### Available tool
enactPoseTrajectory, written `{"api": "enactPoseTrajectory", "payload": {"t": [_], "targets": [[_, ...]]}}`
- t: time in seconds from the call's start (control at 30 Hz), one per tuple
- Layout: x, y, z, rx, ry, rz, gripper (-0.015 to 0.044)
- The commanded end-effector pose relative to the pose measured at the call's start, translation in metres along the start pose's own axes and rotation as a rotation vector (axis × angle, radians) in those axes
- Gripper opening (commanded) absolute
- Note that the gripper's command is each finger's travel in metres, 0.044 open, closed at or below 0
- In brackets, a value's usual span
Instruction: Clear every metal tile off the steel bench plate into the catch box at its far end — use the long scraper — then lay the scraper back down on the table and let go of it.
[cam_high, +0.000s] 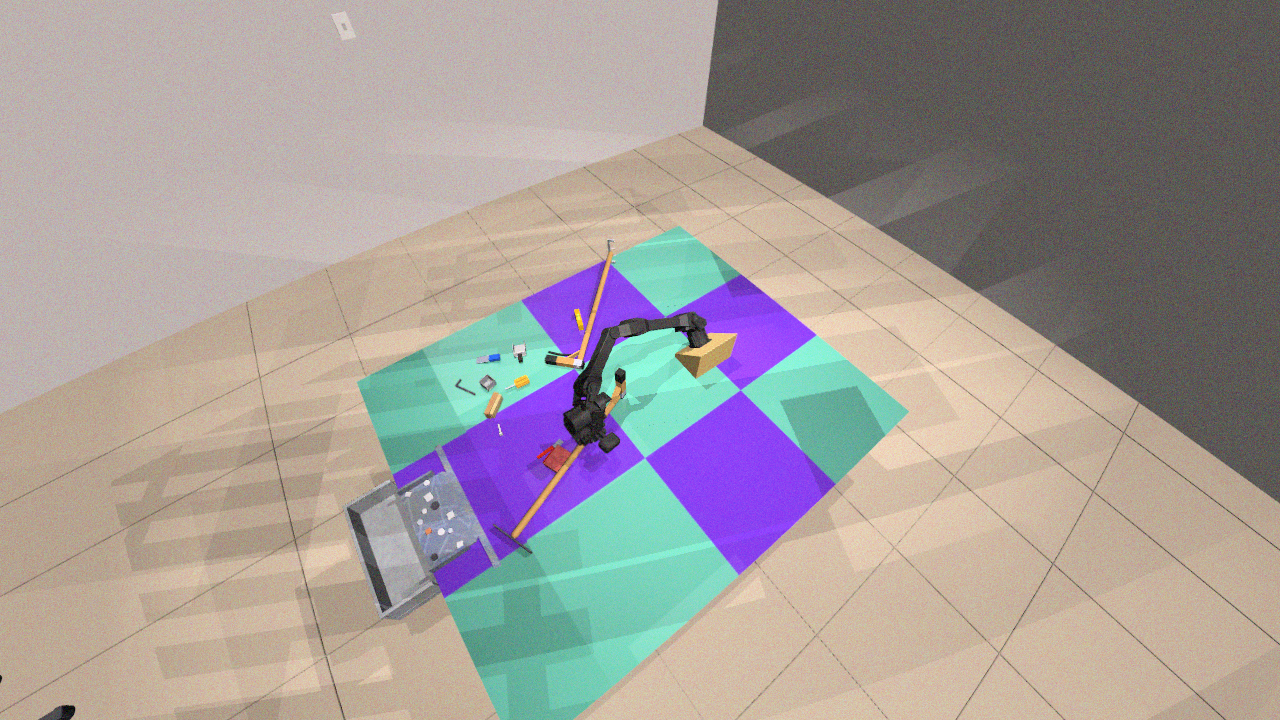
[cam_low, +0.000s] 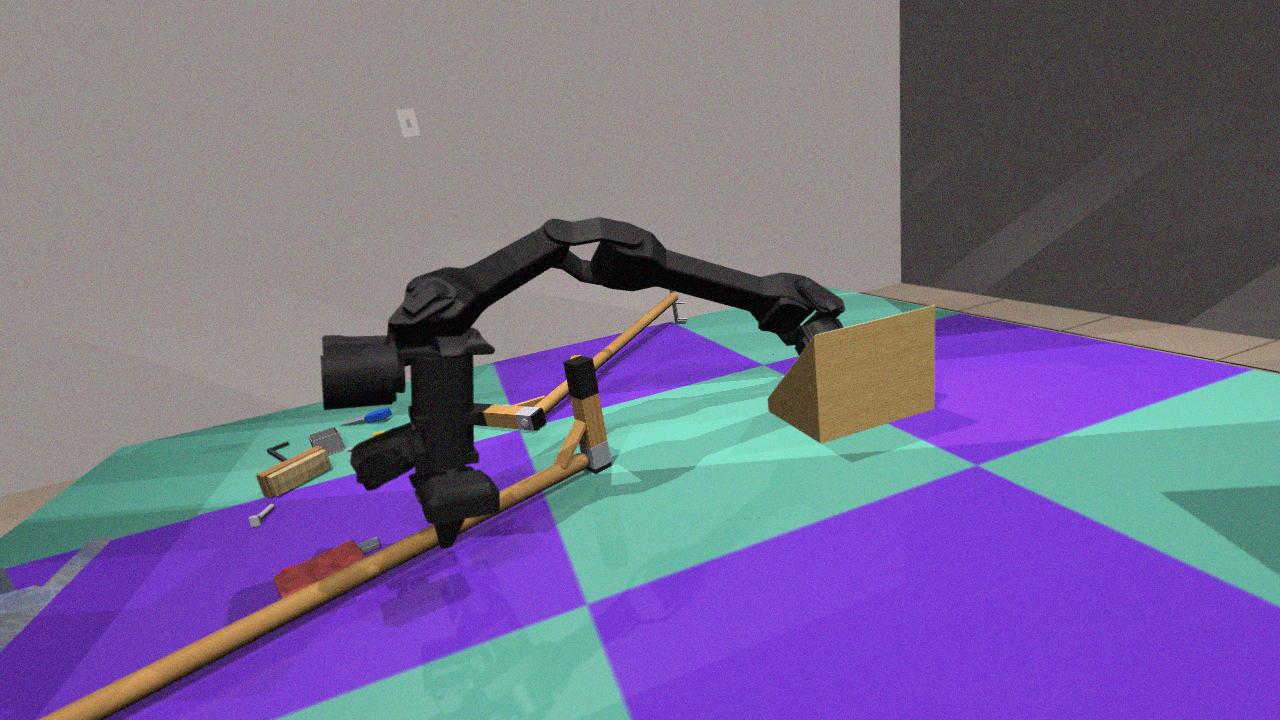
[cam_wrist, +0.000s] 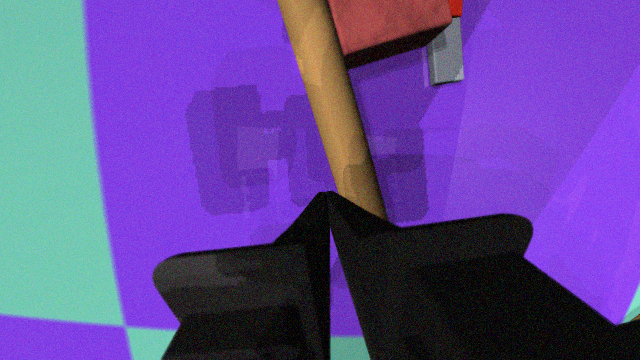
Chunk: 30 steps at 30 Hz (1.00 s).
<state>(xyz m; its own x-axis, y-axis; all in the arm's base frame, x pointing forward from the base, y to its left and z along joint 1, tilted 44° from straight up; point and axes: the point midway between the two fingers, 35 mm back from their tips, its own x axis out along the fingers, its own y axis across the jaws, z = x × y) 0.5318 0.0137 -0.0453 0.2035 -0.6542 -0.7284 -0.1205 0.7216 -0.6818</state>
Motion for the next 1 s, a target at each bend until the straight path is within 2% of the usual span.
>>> {"api": "enactPoseTrajectory", "payload": {"t": [0.0, 0.97], "targets": [[0.002, -0.009, 0.001, 0.008, 0.0, -0.007, 0.0], [0.004, -0.037, 0.007, 0.029, -0.004, -0.014, 0.0]]}}
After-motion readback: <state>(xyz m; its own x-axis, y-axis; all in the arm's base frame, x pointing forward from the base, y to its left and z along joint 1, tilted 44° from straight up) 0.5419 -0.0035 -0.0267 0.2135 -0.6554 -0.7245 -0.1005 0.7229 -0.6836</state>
